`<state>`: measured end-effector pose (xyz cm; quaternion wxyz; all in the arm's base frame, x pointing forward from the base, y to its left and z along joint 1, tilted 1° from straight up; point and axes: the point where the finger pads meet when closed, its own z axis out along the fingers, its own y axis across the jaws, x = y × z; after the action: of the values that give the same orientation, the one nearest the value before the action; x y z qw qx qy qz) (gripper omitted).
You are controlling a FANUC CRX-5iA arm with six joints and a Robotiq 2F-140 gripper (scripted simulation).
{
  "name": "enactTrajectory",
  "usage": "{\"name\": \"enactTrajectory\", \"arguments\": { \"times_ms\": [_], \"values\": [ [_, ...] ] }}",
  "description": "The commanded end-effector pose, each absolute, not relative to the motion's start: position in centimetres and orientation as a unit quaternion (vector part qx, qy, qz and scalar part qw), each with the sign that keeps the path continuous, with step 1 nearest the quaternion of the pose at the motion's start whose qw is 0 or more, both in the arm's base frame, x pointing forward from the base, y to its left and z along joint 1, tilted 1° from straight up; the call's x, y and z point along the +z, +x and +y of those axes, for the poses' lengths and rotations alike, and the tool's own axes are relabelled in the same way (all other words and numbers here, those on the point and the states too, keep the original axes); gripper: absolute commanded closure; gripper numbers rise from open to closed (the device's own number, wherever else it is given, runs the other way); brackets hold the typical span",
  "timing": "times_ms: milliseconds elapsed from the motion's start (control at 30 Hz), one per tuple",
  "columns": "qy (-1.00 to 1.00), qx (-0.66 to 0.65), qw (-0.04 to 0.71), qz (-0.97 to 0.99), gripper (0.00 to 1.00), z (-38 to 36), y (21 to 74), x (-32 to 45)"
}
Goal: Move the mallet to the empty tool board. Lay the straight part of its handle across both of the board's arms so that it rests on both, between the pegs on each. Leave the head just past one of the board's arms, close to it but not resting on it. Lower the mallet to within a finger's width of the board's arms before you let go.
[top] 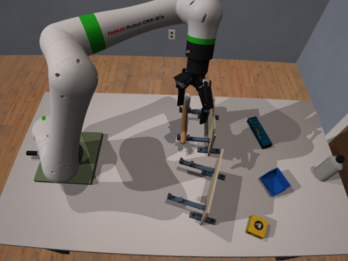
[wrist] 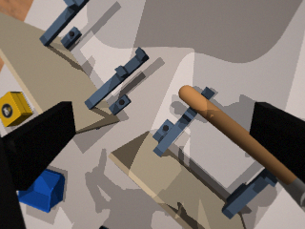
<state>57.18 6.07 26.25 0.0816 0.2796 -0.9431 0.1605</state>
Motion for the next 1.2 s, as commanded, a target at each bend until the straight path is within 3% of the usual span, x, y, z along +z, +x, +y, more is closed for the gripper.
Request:
{"name": "enactTrajectory", "arguments": {
  "times_ms": [0, 600, 1167],
  "values": [
    [0.279, 0.161, 0.080, -0.943, 0.00, 6.1, 57.2, 26.4],
    [0.288, 0.157, 0.080, -0.941, 0.00, 6.3, 57.2, 26.1],
    [0.585, 0.038, 0.033, -0.809, 0.00, 16.7, 57.0, 19.0]
  ]
}}
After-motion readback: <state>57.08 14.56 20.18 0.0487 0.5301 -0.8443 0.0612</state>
